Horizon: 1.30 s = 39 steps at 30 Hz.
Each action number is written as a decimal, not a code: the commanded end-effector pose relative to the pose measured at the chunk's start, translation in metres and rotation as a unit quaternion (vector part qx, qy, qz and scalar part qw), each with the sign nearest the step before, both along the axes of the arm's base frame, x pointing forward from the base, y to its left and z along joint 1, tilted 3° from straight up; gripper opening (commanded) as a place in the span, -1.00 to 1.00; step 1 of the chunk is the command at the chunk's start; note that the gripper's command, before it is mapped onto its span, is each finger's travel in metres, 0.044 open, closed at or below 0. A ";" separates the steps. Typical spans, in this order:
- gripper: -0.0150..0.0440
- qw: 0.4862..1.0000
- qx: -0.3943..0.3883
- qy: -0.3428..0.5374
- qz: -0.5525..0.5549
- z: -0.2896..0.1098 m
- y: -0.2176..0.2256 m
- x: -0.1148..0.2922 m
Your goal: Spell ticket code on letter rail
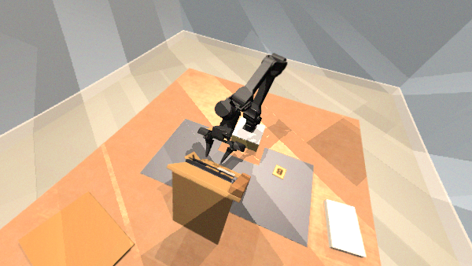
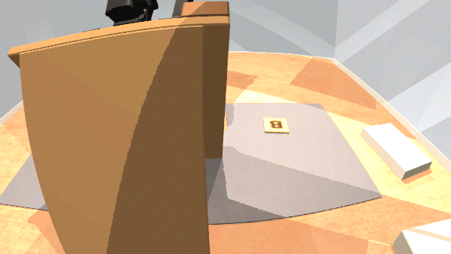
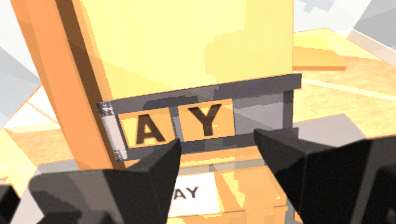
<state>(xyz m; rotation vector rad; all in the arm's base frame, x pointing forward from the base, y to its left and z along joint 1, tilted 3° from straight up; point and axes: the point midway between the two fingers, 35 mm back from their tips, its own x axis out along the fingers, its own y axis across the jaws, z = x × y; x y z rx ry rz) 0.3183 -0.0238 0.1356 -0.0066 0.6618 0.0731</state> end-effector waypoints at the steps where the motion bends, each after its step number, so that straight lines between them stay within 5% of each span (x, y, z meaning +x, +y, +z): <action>1: 0.51 1.000 0.000 -0.003 0.004 0.003 0.001 -0.001; 30: 0.51 1.000 0.000 -0.003 0.004 0.010 0.005 -0.004; 39: -0.29 1.000 0.000 -0.001 0.006 0.007 0.005 -0.004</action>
